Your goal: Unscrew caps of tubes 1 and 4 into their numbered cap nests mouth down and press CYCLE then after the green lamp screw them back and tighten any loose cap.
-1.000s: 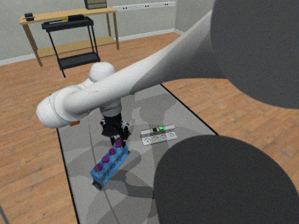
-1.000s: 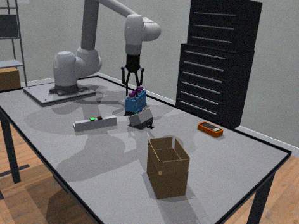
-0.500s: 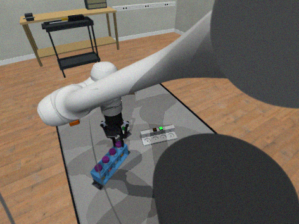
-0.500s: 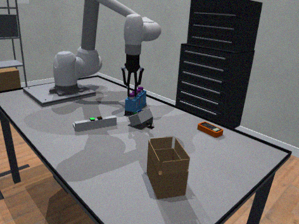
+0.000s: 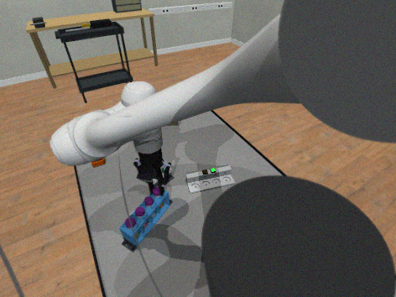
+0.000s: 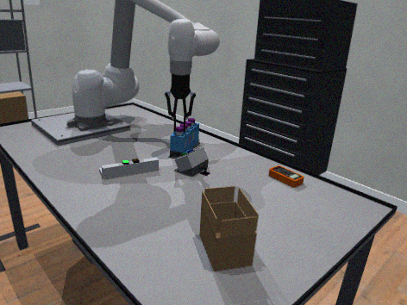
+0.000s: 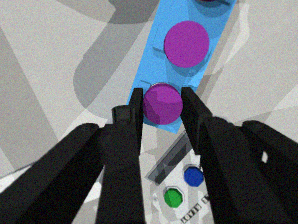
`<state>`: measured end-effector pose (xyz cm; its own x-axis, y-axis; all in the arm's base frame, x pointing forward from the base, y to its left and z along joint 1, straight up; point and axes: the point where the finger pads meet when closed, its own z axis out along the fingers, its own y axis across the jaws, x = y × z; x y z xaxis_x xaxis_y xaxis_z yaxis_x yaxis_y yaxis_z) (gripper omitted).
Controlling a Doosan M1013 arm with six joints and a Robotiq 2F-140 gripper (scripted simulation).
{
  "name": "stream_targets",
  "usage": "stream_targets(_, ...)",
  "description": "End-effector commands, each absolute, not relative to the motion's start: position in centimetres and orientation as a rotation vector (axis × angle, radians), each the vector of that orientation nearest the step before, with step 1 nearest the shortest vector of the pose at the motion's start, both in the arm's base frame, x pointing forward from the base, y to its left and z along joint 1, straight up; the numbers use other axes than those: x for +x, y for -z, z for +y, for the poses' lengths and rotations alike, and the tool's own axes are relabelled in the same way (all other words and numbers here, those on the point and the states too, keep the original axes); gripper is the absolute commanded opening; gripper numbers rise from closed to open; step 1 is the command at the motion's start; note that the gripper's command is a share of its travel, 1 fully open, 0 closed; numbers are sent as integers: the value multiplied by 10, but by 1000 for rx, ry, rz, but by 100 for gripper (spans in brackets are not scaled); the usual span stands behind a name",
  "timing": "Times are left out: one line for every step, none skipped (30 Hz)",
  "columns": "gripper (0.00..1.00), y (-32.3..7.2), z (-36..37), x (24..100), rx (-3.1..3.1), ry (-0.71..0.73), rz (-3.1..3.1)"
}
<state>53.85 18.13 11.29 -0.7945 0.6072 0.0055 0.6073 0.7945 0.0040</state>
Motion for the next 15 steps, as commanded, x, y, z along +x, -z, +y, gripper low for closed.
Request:
stream_targets(30, -113, 182, 539, -1347, -1, -2840)
stream_targets(30, -113, 182, 539, -1418, -1, -2805)
stream_targets(30, -113, 182, 539, -1487, -1, -2769)
stream_targets(30, -113, 182, 539, -1556, -1, -2731)
stream_targets(30, -113, 182, 539, -1624, -1, -2691)
stream_targets(30, -113, 182, 539, -1691, -1, -2650)
stream_targets(30, -113, 182, 539, -1691, -1, -2650)
stream_targets(30, -113, 182, 539, -1691, -1, -2650)
stream_targets(30, -113, 182, 539, -1757, -1, -2607)
stream_targets(30, -113, 181, 539, -1821, -1, -2562)
stream_targets(30, -113, 182, 539, -1885, -1, -2516)
stream_targets(30, -113, 182, 539, -1947, -1, -2468)
stream_targets(30, -113, 182, 539, -2008, 0, -2419)
stream_targets(30, -113, 182, 539, -2068, 0, -2368)
stream_targets(30, -113, 182, 539, -2126, 0, -2315)
